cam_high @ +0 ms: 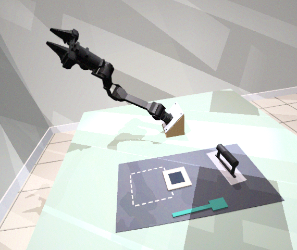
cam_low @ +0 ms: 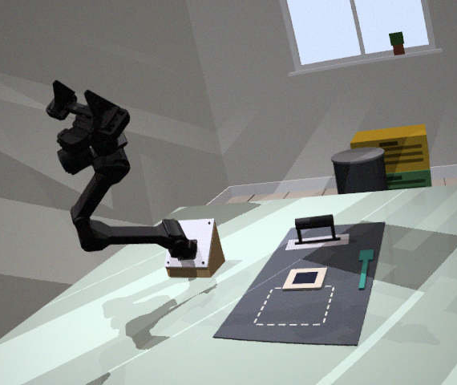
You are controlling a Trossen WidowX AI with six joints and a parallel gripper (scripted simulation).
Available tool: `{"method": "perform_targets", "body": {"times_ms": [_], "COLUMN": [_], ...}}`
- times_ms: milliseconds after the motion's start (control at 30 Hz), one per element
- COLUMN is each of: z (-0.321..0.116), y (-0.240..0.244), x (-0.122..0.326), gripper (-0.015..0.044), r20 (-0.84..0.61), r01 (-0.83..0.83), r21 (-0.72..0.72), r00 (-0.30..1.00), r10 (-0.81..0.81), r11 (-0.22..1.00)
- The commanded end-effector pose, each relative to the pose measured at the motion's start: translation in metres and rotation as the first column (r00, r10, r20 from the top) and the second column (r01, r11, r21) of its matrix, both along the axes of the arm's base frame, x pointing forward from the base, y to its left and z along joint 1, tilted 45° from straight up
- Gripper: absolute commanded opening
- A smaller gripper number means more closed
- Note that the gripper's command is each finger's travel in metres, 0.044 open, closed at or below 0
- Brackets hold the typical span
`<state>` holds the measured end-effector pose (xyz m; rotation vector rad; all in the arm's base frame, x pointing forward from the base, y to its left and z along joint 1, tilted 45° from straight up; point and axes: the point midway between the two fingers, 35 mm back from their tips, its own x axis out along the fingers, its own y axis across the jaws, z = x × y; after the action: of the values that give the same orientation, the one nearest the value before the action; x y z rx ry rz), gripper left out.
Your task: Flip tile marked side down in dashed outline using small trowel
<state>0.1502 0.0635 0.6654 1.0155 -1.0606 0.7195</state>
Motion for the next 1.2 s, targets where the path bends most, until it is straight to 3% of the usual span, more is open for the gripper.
{"method": "perform_targets", "body": {"times_ms": [0,367,667,800,1167], "z": [0.0000,0.0000,0.0000,0.0000,0.0000], "y": [0.0000,0.0000,0.0000,0.0000,0.0000], "x": [0.0000,0.0000,0.0000,0.0000,0.0000], "gripper": [0.0374,0.0100,0.0100,0.0000,0.0000], "r20": [0.000,0.000,0.000,0.000,0.000], "r01": [0.000,0.000,0.000,0.000,0.000], "r21": [0.000,0.000,0.000,0.000,0.000], "r00": [1.000,1.000,1.000,1.000,1.000], "r10": [0.000,0.000,0.000,0.000,0.000], "r11": [1.000,1.000,1.000,1.000,1.000]}}
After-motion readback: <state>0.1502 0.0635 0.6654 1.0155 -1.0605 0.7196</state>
